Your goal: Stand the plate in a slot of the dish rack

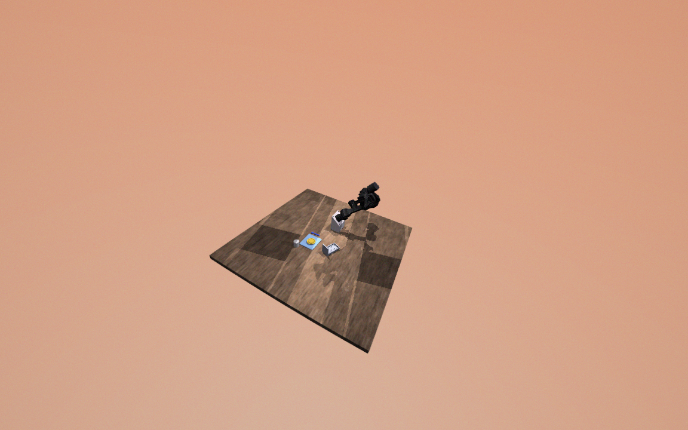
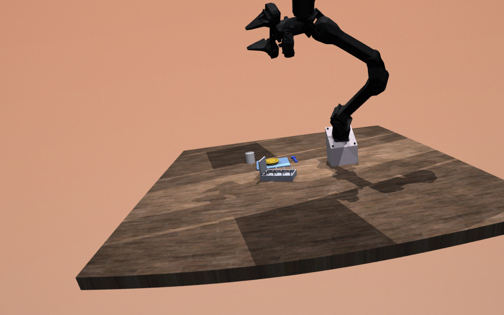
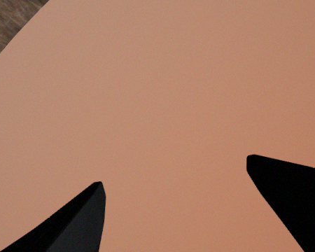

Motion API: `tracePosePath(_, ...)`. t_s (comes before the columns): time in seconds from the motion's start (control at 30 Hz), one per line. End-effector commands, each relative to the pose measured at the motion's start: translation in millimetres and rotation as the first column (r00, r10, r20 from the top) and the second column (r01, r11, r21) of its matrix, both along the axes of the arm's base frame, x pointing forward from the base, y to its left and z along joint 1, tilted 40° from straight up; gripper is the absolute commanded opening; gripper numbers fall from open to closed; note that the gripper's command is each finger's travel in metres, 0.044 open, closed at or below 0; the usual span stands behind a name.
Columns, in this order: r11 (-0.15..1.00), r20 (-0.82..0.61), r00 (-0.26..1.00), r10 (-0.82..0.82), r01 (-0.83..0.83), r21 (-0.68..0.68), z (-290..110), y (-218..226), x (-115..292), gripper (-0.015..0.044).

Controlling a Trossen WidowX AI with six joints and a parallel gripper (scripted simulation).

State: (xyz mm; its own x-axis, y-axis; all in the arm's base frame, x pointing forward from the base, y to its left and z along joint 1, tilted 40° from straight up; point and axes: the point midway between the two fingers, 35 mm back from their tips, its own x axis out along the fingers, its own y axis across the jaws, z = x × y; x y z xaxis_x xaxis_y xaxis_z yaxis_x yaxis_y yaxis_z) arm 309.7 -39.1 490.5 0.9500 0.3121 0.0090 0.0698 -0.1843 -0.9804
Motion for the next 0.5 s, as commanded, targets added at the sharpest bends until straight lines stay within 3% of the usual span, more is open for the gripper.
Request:
tracePosePath(0.0, 0.997, -0.110, 0.994, -0.018, 0.026, 0.078, -28.8, -13.4, 18.2, 0.0400)
tracePosePath(0.47, 0.921, -0.457, 0.889, -0.016, 0.191, 0.338, -116.8, -49.7, 63.0, 0.0400)
